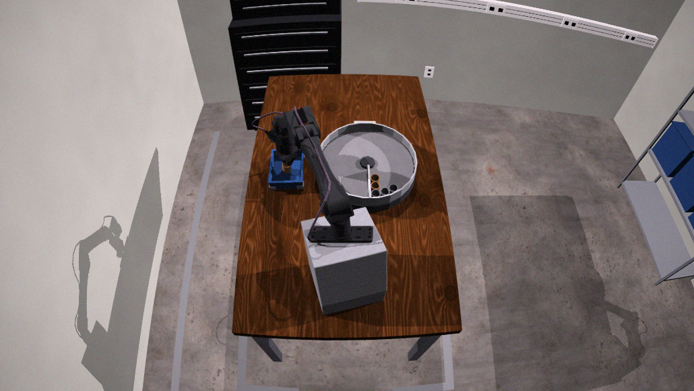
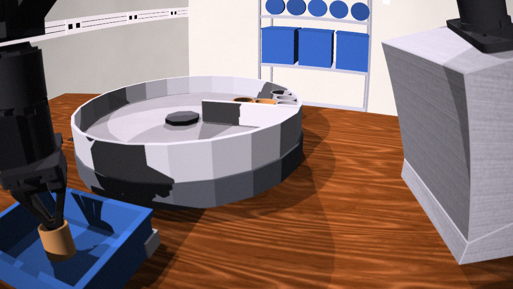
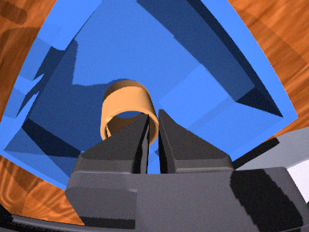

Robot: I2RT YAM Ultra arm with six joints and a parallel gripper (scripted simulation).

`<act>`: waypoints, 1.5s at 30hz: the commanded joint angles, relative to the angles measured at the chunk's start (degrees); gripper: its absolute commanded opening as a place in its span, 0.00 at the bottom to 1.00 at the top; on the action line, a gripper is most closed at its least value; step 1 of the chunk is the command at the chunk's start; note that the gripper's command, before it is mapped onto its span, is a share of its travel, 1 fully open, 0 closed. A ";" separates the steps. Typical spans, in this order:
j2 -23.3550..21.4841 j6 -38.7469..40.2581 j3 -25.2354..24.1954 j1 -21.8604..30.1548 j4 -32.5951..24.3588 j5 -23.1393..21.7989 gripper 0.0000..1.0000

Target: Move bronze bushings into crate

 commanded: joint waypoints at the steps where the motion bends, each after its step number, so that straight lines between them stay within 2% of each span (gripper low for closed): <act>1: -1.91 -0.65 -1.12 -0.43 0.70 -0.64 0.00; 19: -2.75 -0.67 -3.29 -0.44 1.65 -0.51 0.00; 45: -2.80 -0.68 -2.93 -0.44 1.64 -0.51 0.00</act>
